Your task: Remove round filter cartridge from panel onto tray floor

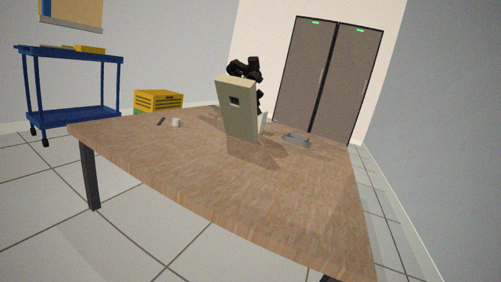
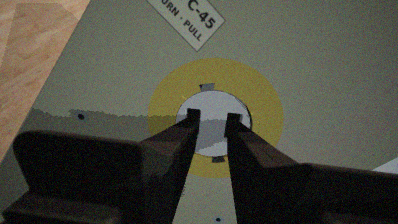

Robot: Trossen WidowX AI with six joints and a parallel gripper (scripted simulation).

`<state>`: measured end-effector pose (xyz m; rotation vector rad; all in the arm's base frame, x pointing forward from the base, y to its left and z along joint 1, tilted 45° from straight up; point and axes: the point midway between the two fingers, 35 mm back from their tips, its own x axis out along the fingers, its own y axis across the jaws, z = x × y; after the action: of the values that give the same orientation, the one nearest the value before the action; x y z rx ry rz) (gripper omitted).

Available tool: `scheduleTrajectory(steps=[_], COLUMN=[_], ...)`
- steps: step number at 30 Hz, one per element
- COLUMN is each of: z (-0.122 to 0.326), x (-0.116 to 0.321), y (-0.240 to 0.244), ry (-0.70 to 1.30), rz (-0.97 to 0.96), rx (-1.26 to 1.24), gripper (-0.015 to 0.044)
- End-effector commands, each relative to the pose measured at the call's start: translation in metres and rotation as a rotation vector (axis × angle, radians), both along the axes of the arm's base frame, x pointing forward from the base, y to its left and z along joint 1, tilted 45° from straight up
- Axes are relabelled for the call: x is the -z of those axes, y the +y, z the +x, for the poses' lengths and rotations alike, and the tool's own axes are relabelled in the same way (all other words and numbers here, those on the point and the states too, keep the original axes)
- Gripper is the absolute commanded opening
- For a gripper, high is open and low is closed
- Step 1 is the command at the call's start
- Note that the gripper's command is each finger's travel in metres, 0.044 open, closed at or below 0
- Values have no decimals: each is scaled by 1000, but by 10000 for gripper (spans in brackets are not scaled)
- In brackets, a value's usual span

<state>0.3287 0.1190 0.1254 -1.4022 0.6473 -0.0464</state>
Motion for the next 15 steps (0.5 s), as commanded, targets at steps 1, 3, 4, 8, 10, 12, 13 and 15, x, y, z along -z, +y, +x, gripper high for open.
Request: scheduleTrajectory(steps=[1, 3, 4, 8, 10, 12, 13, 15], z=[3, 5, 5, 6, 7, 7, 8, 8], x=[2, 3, 3, 4, 4, 4, 4, 4], y=[-1, -2, -2, -3, -3, -3, -3, -4], ry=[4, 4, 4, 4, 4, 4, 4, 4], rz=[-2, -2, -2, -2, -2, -2, -2, -2], rx=[-5, -5, -5, -5, -5, -5, -5, -5], gripper=[90, 90, 90, 90, 90, 90, 90, 90])
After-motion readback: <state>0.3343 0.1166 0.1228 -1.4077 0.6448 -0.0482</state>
